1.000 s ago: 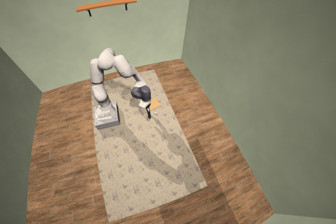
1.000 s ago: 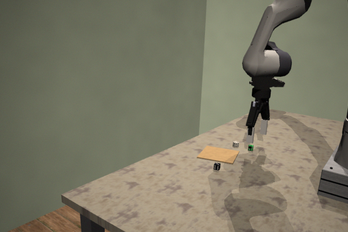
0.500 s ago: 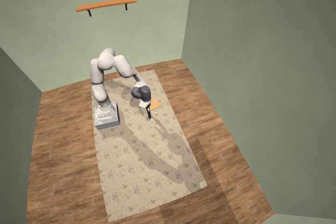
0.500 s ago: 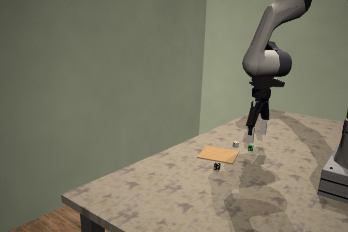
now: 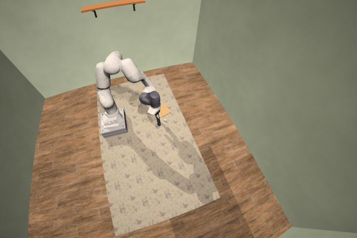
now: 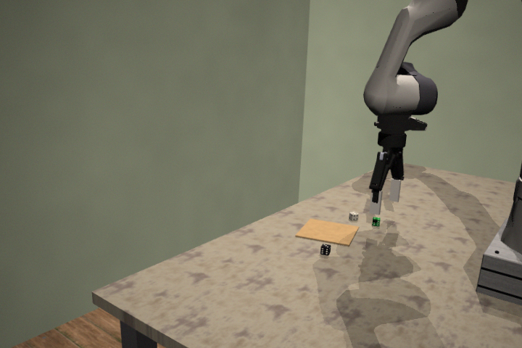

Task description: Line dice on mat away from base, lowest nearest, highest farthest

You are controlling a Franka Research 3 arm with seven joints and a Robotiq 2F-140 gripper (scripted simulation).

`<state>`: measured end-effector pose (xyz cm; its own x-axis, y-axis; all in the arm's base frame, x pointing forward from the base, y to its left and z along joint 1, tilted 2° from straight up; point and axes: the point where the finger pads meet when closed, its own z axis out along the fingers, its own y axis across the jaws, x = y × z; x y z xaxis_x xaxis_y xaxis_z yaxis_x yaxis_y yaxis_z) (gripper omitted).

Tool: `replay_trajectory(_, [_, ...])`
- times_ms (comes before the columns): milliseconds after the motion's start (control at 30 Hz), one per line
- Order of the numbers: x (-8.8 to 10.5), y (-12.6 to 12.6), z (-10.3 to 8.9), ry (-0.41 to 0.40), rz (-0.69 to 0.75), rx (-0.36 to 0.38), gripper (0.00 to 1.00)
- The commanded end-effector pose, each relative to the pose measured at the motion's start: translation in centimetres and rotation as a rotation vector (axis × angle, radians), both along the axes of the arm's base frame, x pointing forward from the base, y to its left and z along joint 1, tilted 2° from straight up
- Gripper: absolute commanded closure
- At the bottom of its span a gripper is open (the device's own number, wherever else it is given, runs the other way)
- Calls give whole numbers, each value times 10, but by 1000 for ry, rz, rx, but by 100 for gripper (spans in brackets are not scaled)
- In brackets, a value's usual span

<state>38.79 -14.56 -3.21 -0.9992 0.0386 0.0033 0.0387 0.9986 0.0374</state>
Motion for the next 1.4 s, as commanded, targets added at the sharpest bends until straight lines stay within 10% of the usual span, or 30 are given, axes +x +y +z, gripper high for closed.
replay_trajectory(0, [2,-1,1,-5,3,-1,0])
replay_trajectory(667, [68,-2,1,-5,3,-1,0])
replay_trajectory(1367, [71,-2,1,-5,3,-1,0])
